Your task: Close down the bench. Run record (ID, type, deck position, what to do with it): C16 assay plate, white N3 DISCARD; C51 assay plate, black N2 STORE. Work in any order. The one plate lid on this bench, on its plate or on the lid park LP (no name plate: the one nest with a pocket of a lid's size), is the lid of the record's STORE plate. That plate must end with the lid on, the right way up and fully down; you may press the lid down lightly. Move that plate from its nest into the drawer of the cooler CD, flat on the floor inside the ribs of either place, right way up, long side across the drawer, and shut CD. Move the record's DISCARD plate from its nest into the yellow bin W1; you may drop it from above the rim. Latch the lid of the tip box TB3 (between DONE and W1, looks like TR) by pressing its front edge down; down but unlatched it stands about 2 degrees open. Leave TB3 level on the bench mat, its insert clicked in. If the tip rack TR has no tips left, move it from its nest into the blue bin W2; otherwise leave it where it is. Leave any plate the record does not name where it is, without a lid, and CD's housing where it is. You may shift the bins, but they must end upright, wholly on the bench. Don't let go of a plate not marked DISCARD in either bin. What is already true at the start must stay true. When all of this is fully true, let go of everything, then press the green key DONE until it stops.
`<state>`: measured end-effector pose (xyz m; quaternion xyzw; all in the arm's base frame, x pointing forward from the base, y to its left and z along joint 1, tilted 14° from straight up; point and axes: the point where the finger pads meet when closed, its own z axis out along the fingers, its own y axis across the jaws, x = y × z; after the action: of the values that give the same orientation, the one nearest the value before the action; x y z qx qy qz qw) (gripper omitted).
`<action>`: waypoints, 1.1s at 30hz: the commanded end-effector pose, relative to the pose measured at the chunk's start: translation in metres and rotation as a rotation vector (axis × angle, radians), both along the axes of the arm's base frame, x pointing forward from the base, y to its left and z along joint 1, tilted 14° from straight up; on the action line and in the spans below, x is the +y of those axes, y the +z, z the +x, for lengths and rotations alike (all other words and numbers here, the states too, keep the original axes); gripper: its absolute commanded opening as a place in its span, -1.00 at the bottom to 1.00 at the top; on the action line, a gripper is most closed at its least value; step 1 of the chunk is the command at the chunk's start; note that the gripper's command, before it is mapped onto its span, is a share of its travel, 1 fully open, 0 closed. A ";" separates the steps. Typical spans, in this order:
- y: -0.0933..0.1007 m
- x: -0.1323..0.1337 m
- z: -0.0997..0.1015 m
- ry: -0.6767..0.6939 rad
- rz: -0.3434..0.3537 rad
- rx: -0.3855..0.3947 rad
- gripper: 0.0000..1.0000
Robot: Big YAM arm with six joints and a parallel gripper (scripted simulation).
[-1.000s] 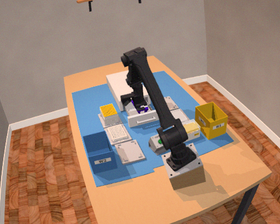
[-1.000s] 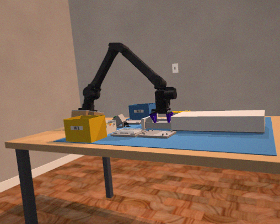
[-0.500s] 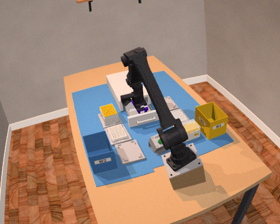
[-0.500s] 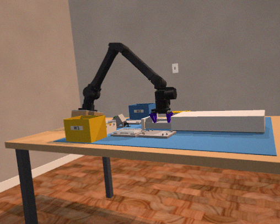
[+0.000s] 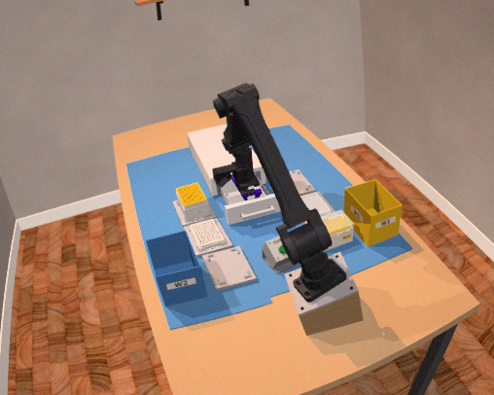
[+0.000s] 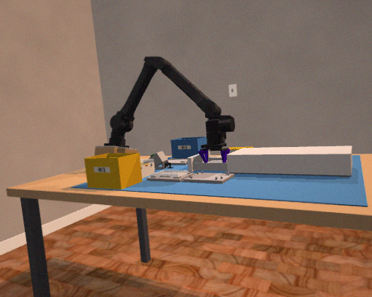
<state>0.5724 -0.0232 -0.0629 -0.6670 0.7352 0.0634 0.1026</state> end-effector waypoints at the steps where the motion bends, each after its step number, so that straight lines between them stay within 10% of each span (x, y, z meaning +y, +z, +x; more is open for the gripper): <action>1: 0.000 -0.001 -0.003 0.002 0.004 0.011 -1.00; 33: 0.007 -0.007 0.016 -0.001 0.000 -0.021 -1.00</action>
<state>0.5718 -0.0231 -0.0630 -0.6672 0.7351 0.0643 0.1017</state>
